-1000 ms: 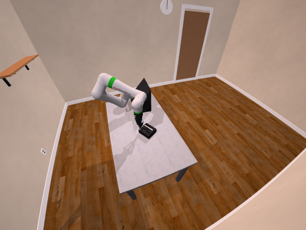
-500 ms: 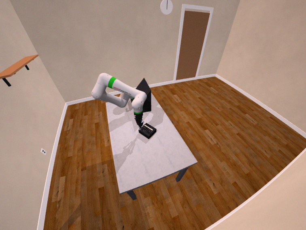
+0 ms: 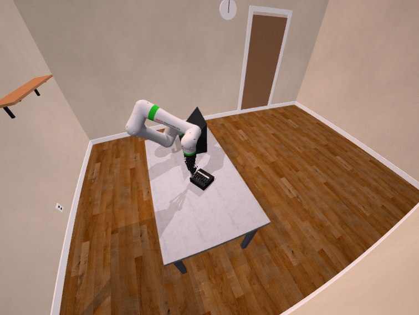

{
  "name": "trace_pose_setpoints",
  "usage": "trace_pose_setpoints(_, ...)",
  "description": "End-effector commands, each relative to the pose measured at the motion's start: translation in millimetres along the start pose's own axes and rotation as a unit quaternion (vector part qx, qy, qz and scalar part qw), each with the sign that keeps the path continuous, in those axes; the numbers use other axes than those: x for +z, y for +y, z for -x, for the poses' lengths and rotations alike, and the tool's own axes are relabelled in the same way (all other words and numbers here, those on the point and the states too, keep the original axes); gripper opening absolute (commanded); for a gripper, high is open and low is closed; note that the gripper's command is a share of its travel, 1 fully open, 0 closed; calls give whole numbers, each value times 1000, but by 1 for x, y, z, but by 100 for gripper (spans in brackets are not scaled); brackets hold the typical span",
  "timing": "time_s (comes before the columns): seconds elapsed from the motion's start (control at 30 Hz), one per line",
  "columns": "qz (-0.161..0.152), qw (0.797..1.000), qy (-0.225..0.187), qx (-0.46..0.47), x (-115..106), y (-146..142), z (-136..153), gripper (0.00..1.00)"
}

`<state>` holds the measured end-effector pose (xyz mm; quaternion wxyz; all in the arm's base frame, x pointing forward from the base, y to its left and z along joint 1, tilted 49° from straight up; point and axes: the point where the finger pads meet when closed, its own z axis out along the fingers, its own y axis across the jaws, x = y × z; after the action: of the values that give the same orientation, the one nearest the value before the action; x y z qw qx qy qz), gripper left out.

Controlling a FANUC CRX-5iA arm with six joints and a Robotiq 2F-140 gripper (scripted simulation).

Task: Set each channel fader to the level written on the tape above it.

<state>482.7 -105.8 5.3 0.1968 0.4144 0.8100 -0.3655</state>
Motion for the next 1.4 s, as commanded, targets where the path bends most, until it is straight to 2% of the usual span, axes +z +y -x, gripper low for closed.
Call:
trace_pose_setpoints(0.0,0,1000,0,0,0,0,-1,0)
trace_pose_setpoints(1.37,0,1000,0,0,0,0,-20,0)
